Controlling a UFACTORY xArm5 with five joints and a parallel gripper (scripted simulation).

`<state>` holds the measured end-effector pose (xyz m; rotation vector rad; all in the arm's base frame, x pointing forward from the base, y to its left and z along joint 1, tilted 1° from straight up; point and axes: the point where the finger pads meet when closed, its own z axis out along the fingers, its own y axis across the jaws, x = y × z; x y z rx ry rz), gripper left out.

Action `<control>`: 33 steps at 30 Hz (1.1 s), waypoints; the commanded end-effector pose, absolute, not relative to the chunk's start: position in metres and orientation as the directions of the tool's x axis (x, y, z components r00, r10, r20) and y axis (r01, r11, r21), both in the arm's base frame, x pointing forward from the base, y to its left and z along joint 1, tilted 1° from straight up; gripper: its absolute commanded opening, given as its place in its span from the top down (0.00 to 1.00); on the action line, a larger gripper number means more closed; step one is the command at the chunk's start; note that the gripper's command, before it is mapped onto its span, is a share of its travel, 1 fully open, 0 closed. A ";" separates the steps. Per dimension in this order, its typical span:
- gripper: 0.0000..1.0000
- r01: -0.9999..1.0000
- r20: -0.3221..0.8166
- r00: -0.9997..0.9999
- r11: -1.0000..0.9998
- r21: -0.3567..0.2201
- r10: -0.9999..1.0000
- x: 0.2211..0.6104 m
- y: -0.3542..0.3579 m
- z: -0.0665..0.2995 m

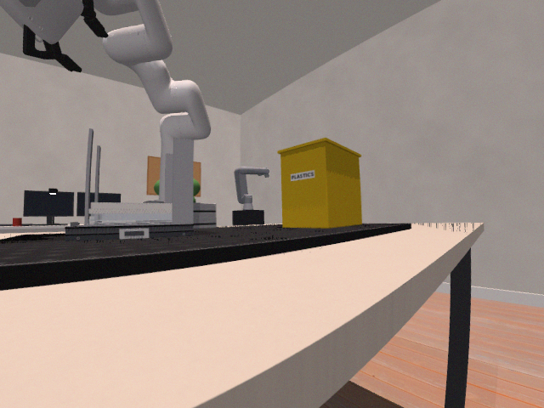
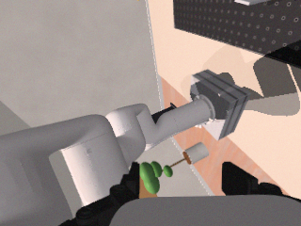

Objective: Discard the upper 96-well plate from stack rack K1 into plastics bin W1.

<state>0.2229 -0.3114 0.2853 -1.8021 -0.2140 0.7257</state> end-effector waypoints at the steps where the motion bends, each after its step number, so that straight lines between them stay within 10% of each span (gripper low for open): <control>1: 0.00 -0.204 -0.369 0.795 -0.361 -0.910 0.482 0.223 -0.311 0.286; 17: 0.00 -0.204 -0.369 0.795 -0.361 -0.910 0.482 0.223 -0.311 0.286; 33: 0.00 -0.146 -0.506 0.753 -0.644 -0.751 0.420 0.275 -0.274 0.276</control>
